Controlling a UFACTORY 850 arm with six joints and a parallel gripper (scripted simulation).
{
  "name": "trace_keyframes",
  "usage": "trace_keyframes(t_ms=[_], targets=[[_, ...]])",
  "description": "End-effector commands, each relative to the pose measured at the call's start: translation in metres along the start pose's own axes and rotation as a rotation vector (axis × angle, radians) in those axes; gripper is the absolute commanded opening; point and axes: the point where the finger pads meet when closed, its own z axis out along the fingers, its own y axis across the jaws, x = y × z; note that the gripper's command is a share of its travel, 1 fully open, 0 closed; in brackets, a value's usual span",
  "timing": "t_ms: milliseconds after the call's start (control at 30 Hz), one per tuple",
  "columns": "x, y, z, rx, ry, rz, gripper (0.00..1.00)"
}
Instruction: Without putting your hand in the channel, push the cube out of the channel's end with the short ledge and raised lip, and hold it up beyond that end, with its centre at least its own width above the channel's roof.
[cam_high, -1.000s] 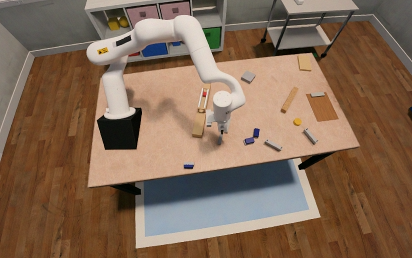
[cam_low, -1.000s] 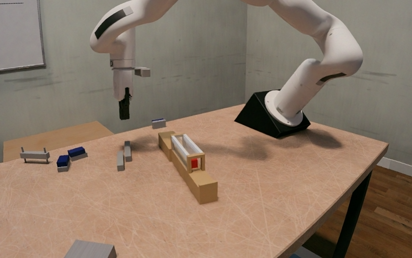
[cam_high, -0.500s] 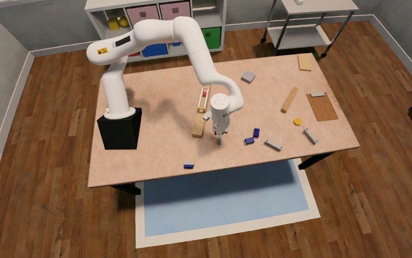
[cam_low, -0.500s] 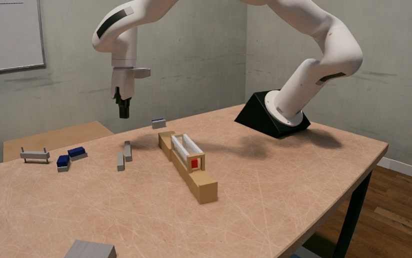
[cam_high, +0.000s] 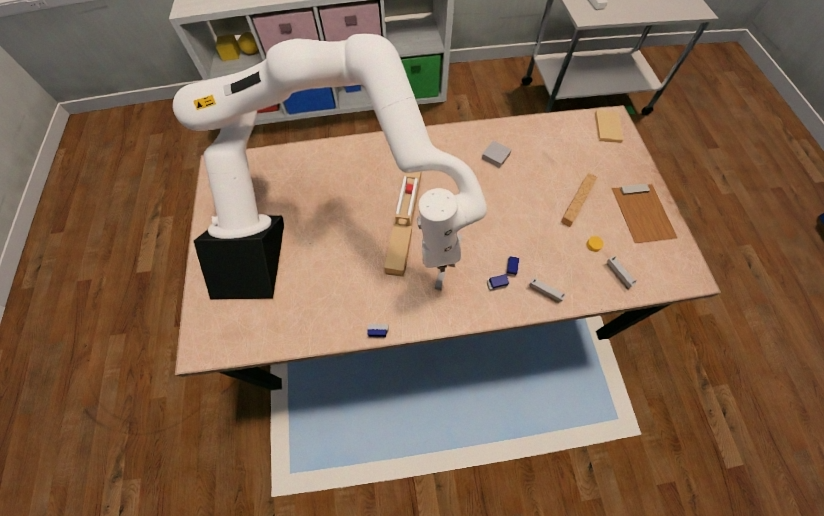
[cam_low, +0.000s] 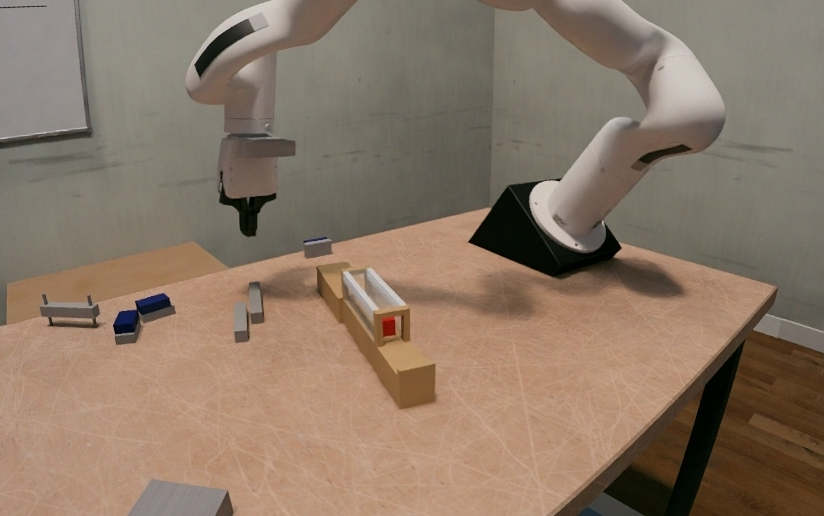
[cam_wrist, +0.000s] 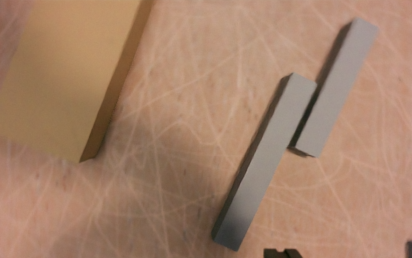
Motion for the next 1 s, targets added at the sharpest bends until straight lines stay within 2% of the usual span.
trace_keyframes(t_ms=[0,67,100,967], targets=[[-0.0008,0.0008,-0.0013,0.054,0.001,0.273,0.0],[-0.0008,0.0008,-0.0013,0.071,0.002,0.367,0.0],[-0.0008,0.0008,-0.0013,0.082,0.002,0.413,0.39],[-0.0008,0.0008,-0.0013,0.083,0.002,0.416,0.39]])
